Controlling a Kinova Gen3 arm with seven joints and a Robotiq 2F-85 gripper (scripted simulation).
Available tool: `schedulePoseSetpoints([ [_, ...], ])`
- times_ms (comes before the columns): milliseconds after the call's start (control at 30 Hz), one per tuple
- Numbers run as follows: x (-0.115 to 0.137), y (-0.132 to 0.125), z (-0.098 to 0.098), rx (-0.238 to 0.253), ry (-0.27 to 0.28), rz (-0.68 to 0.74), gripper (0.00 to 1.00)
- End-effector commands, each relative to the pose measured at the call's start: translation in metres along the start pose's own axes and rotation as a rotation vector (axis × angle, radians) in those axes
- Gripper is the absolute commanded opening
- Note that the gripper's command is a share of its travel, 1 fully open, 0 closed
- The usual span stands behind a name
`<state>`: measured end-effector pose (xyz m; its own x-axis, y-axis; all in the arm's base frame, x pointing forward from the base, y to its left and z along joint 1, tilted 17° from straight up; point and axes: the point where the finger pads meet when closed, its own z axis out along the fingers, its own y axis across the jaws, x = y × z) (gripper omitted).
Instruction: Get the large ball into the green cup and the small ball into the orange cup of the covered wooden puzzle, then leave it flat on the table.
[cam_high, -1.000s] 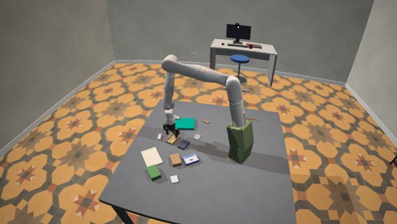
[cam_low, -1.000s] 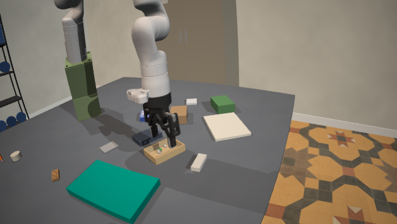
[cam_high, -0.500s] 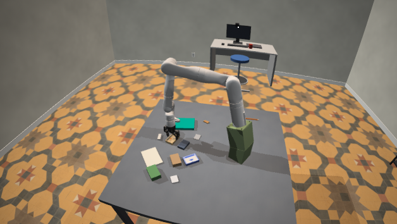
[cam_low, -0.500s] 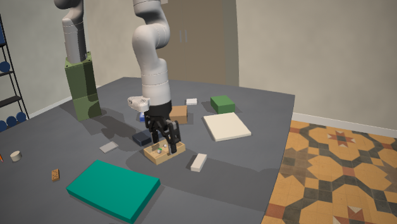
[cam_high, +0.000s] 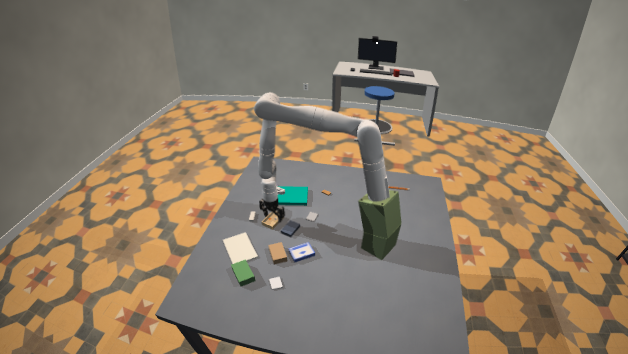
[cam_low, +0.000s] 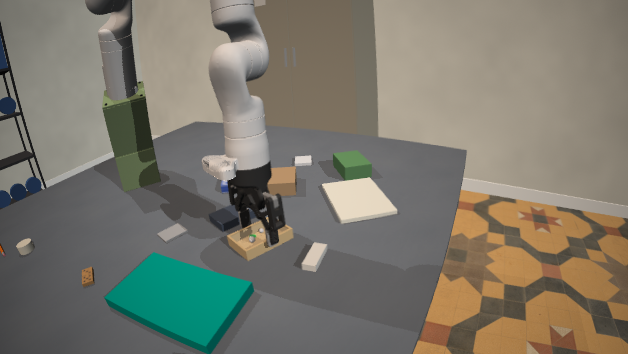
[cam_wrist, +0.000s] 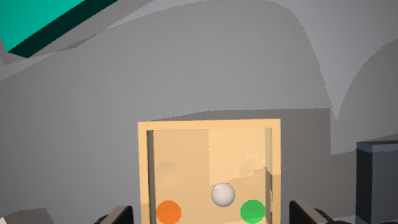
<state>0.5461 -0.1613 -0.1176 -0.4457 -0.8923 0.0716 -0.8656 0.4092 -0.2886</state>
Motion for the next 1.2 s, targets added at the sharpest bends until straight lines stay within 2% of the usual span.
schedulePoseSetpoints([
  [0, -0.0013, -0.0028, 0.0013, 0.007, -0.005, 0.011, 0.93],
  [1000, -0.0013, -0.0028, 0.0013, 0.007, -0.005, 0.011, 0.93],
  [1033, -0.0013, -0.0028, 0.0013, 0.007, -0.005, 0.011, 0.72],
  [1167, -0.0013, -0.0027, 0.0013, 0.007, -0.005, 0.011, 0.72],
])
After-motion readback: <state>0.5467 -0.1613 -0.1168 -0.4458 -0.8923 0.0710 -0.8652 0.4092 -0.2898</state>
